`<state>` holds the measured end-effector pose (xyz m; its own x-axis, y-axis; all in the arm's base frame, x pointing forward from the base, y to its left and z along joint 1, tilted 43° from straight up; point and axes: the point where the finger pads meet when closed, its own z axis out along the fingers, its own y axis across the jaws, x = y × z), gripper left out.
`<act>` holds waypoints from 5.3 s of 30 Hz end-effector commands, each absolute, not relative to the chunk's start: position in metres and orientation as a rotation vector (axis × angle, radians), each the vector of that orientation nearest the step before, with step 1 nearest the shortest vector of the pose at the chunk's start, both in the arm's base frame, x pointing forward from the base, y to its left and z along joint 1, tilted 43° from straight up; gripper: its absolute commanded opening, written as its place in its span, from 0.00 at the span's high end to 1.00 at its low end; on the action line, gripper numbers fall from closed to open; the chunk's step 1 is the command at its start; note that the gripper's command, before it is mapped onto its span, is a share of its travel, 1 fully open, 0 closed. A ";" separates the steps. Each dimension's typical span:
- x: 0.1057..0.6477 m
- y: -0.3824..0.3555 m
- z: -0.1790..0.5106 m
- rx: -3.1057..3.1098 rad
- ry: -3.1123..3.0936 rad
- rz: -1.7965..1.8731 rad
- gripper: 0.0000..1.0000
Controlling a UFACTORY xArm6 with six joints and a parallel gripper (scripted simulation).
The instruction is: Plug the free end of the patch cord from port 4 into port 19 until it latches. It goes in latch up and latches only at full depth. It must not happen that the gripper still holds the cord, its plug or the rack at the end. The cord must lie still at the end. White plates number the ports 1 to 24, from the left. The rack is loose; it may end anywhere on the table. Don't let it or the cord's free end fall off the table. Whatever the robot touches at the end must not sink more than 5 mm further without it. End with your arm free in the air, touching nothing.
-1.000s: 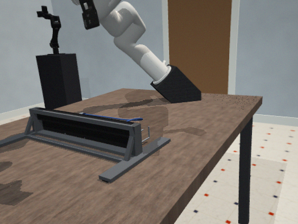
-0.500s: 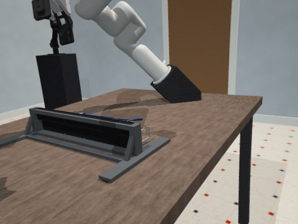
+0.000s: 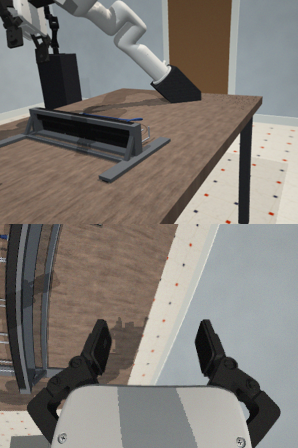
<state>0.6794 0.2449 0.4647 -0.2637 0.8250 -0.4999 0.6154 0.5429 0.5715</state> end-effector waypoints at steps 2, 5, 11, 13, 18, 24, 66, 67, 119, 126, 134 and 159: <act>0.671 0.198 0.471 1.190 1.960 0.320 0.00; 0.668 0.180 0.471 1.205 1.953 0.308 0.00; 0.657 0.140 0.471 1.239 1.935 0.279 0.00; 0.652 0.126 0.471 1.251 1.929 0.270 0.00; 0.639 0.095 0.468 1.279 1.914 0.247 0.00; 0.623 0.061 0.464 1.311 1.897 0.221 0.00; 0.442 -0.128 0.378 1.563 1.753 0.045 0.00; 0.442 -0.128 0.378 1.563 1.753 0.045 0.00; 0.297 -0.184 0.255 1.755 1.624 -0.064 1.00; 0.297 -0.184 0.255 1.755 1.624 -0.064 1.00; 0.297 -0.184 0.255 1.755 1.624 -0.064 1.00; 0.318 -0.155 0.244 1.637 1.801 -0.156 1.00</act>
<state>0.3011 -0.1779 0.2518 0.1641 0.8455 -0.5081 0.8914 0.0935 0.4434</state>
